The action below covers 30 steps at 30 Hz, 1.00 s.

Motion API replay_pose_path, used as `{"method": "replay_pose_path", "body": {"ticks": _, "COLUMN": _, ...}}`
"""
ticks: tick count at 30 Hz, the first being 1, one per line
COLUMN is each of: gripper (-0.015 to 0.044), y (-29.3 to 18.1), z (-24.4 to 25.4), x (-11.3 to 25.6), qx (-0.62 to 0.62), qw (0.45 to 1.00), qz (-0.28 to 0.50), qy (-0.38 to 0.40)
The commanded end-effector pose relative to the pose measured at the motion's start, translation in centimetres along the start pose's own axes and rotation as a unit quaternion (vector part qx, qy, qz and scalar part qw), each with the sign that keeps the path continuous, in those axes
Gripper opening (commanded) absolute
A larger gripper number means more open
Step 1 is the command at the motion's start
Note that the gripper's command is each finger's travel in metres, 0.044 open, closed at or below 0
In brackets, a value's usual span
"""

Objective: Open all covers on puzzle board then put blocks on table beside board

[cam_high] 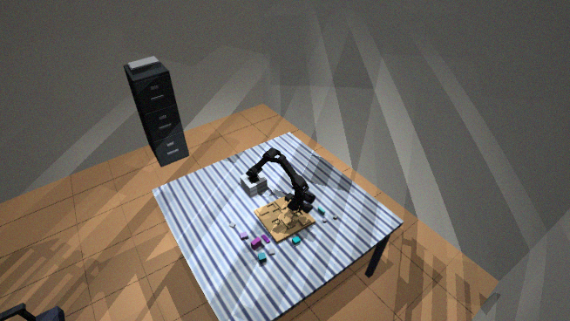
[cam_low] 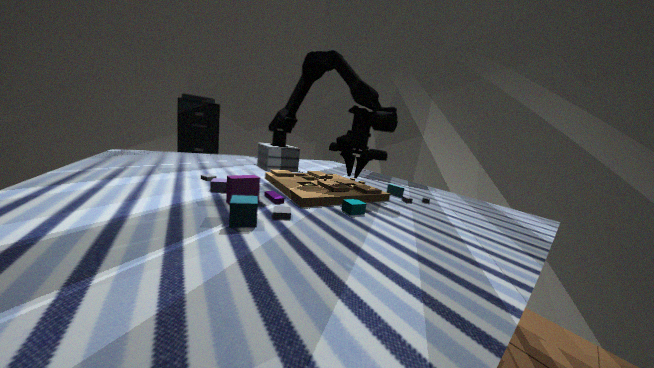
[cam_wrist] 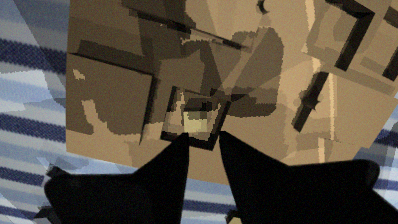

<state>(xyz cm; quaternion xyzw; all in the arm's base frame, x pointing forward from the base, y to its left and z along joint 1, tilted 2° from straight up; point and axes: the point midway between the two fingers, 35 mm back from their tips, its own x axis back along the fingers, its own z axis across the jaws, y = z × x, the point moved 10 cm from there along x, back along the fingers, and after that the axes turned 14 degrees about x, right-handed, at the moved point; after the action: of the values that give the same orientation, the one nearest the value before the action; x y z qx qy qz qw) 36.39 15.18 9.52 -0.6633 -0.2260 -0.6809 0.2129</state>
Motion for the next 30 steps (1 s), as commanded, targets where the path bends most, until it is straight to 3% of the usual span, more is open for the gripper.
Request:
{"method": "replay_pose_path", "body": {"ticks": 1, "gripper": 0.0144, "y": 0.0, "z": 0.1, "x": 3.2, "qx": -0.003, "qw": 1.000, "qz": -0.003, "qy": 0.011}}
{"method": "replay_pose_path", "body": {"ticks": 8, "gripper": 0.0144, "y": 0.0, "z": 0.1, "x": 3.0, "qx": -0.003, "qw": 1.000, "qz": -0.003, "qy": 0.011}}
{"method": "replay_pose_path", "body": {"ticks": 17, "gripper": 0.0144, "y": 0.0, "z": 0.1, "x": -0.1, "qx": -0.003, "qw": 1.000, "qz": -0.003, "qy": 0.011}}
{"method": "replay_pose_path", "body": {"ticks": 30, "gripper": 0.0144, "y": 0.0, "z": 0.1, "x": -0.1, "qx": -0.003, "qw": 1.000, "qz": -0.003, "qy": 0.011}}
